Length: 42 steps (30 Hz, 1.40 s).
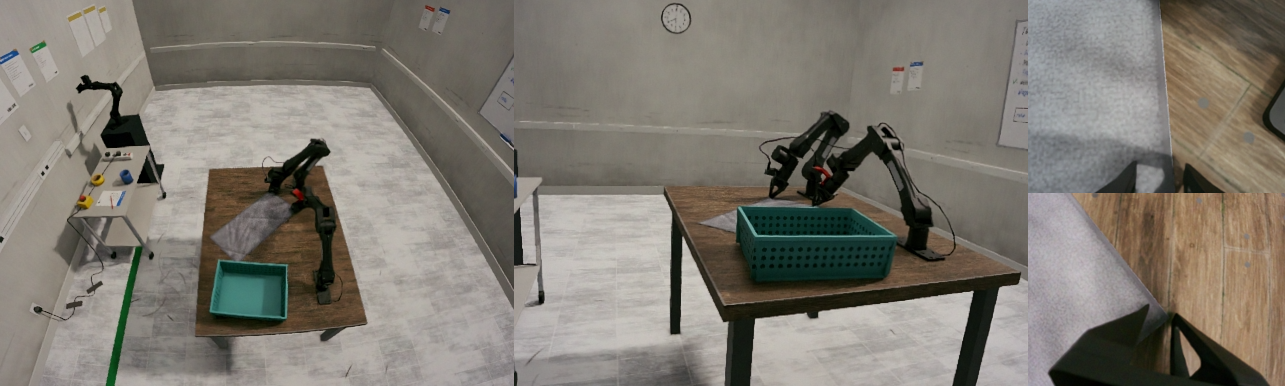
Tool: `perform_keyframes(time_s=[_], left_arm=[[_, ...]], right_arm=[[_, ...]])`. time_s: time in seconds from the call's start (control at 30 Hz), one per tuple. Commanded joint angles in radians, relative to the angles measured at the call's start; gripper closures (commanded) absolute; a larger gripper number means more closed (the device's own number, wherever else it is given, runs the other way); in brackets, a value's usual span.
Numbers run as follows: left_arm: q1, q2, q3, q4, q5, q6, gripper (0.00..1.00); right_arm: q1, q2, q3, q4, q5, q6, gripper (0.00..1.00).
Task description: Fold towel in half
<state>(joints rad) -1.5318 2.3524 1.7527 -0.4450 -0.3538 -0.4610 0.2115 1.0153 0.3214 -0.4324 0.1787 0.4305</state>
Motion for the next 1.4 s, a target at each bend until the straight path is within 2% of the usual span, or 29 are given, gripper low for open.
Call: perform_keyframes(time_s=[0.0,0.17,0.2,0.3,0.33,0.5,0.53,0.63,0.67,0.77,0.8,1.1,1.13,1.23,1.27,1.37], left_arm=[[0.011,0.013,0.017,0.022,-0.005,-0.005,0.66],[0.011,0.013,0.017,0.022,-0.005,-0.005,0.66],[0.011,0.013,0.017,0.022,-0.005,-0.005,0.73],[0.011,0.013,0.016,0.014,-0.005,-0.004,0.73],[0.016,-0.004,-0.025,0.027,0.002,0.007,0.81],[0.016,-0.005,-0.018,0.002,0.002,0.004,0.81],[0.02,-0.032,-0.038,0.034,0.009,0.018,0.89],[0.02,-0.015,-0.039,0.01,0.008,0.018,0.89],[0.024,-0.042,-0.052,0.03,0.012,0.021,0.98],[0.013,-0.031,-0.053,0.015,0.013,0.022,0.98],[0.026,-0.052,-0.073,0.06,0.019,0.022,0.99],[0.018,-0.036,-0.055,0.051,0.011,0.015,1.0],[0.002,-0.015,-0.021,0.027,0.016,0.003,1.0],[0.002,-0.022,-0.02,0.026,0.016,0.007,1.0],[0.033,-0.064,-0.083,0.038,0.024,0.023,1.0],[0.033,-0.065,-0.085,0.037,0.024,0.024,1.0]], right_arm=[[-0.003,0.029,-0.029,0.072,0.0,-0.003,0.66],[-0.003,0.029,-0.029,0.072,0.0,-0.003,0.66],[-0.003,0.02,-0.036,0.079,-0.002,-0.009,0.66],[-0.004,0.02,-0.036,0.079,-0.002,-0.009,0.66],[-0.004,0.02,-0.036,0.079,-0.002,-0.009,0.76],[-0.003,0.023,-0.037,0.084,-0.009,-0.009,0.76],[0.039,0.035,-0.028,0.088,0.03,0.038,0.85],[0.041,0.04,-0.023,0.092,0.032,0.04,0.85],[0.06,0.039,-0.039,0.106,0.042,0.055,0.95],[0.062,0.042,-0.038,0.108,0.045,0.057,0.95],[0.082,0.053,0.003,0.114,0.052,0.075,1.0],[0.101,0.063,-0.003,0.09,0.069,0.092,1.0],[0.075,0.008,-0.024,0.074,0.053,0.081,1.0],[0.08,0.006,-0.024,0.072,0.056,0.079,1.0],[0.117,0.071,0.022,0.083,0.08,0.104,1.0],[0.108,0.056,0.003,0.095,0.073,0.098,1.0]])
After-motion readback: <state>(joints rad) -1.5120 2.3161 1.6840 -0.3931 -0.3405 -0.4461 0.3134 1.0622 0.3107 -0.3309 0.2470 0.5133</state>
